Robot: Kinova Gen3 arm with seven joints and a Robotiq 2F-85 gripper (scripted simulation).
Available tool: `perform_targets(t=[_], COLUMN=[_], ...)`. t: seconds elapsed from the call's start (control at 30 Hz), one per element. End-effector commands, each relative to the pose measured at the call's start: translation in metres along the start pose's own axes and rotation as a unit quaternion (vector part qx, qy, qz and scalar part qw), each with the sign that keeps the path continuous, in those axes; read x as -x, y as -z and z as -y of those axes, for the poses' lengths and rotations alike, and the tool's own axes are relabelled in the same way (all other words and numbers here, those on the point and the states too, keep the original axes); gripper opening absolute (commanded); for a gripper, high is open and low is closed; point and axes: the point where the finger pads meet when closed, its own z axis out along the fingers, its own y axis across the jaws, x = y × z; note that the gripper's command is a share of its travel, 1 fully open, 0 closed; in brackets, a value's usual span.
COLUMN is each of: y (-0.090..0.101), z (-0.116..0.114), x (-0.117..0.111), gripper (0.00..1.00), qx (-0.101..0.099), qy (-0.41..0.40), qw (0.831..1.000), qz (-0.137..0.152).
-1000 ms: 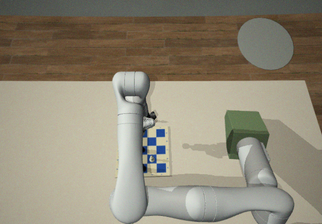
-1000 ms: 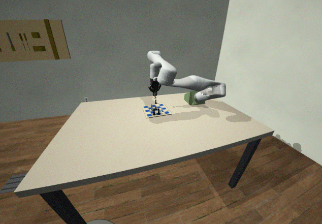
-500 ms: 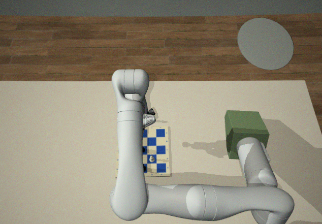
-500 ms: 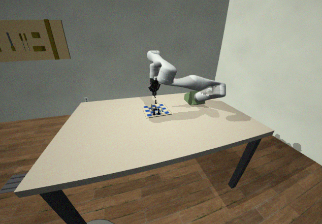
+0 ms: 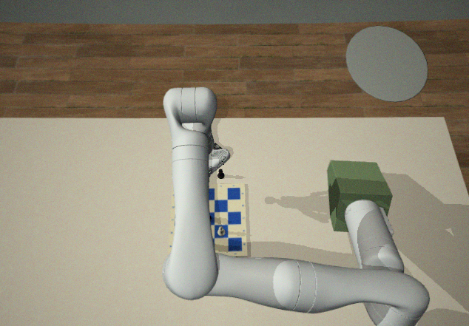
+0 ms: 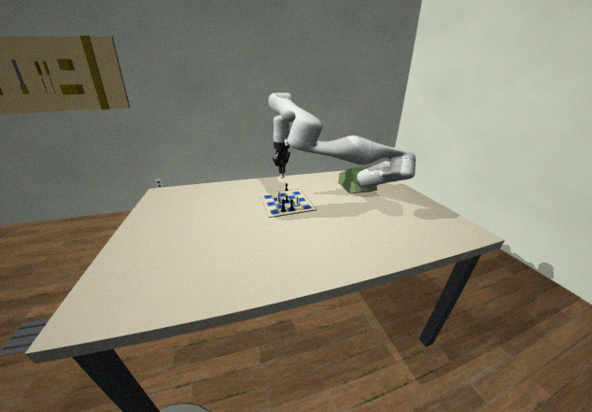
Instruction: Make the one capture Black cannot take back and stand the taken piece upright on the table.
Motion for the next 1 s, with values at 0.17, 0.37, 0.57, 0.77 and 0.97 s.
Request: perform_targets(t=[0.17,0.37,0.57,0.77,0.97], y=[0.001,-0.001,-0.008,-0.031,-0.056], z=[0.001,0.001,0.001,0.002,0.002], x=[0.0,0.0,0.0,0.0,0.0], gripper=[0.0,0.0,0.0,0.0,0.0], qx=[0.001,0.0,0.0,0.0,0.0], qy=[-0.001,-0.001,-0.001,-0.001,-0.001], qw=[1.0,1.0,1.0,1.0,1.0], qz=[0.001,0.001,0.001,0.001,0.001])
